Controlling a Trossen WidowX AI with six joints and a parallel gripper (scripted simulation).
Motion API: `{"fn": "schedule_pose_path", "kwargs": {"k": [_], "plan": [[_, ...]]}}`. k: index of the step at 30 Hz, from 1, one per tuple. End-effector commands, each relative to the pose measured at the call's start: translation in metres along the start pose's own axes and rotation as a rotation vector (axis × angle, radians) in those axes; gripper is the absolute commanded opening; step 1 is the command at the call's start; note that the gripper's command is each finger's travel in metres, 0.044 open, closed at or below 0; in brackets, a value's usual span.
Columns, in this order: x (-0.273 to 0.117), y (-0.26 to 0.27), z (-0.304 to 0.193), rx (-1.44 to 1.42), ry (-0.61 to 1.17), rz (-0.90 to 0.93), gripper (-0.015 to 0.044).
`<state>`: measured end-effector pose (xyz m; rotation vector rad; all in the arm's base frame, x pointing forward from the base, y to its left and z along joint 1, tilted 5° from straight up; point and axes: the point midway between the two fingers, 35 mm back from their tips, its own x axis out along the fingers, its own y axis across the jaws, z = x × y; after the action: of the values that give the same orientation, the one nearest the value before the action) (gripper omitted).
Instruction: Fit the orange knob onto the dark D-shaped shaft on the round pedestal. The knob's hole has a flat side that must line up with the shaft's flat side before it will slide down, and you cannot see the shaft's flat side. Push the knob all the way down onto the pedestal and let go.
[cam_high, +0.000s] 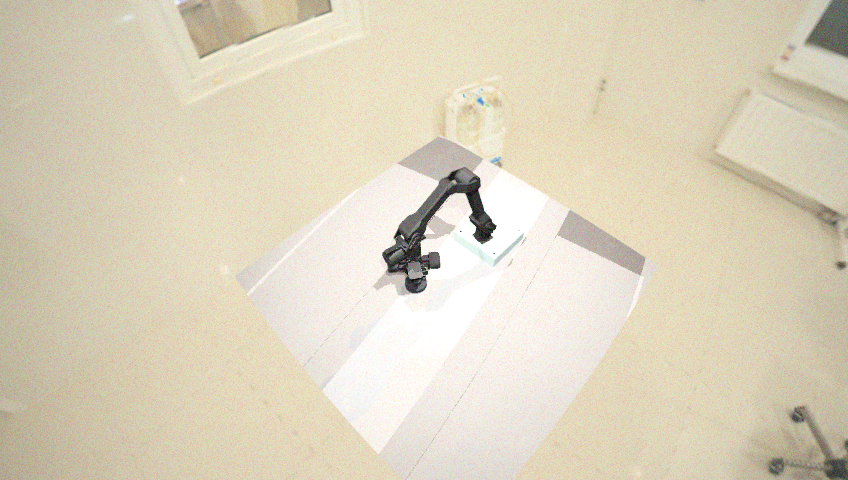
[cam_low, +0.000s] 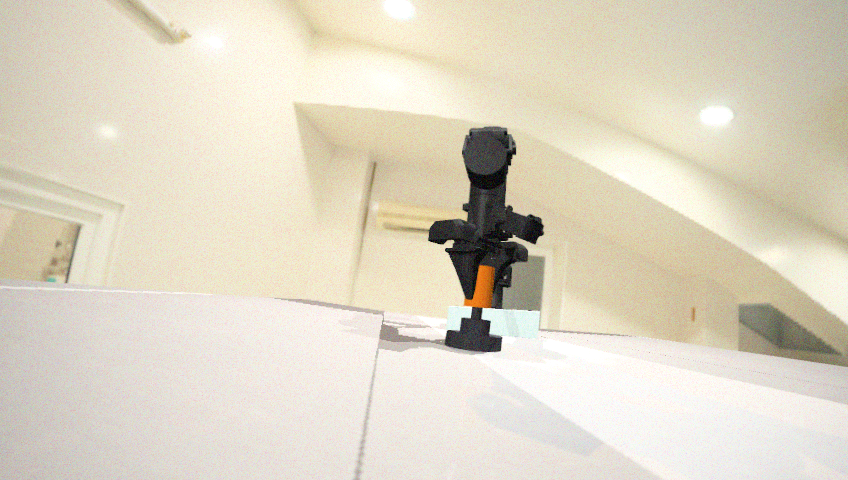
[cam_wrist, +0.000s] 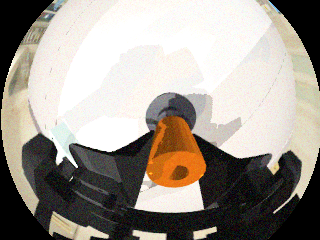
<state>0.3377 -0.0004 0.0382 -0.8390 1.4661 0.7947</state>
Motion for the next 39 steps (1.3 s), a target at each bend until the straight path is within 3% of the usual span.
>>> {"fn": "schedule_pose_path", "kwargs": {"k": [1, 21, 28, 39], "plan": [[0.0006, -0.0003, -0.0002, -0.005, 0.001, -0.002, 0.0], [-0.0044, -0.0008, 0.0004, -0.005, 0.001, -0.002, 0.0], [-0.0024, -0.0003, -0.0001, -0.204, 0.002, -0.002, 0.0], [0.0006, -0.0007, 0.0, -0.215, 0.002, -0.002, 0.0]]}}
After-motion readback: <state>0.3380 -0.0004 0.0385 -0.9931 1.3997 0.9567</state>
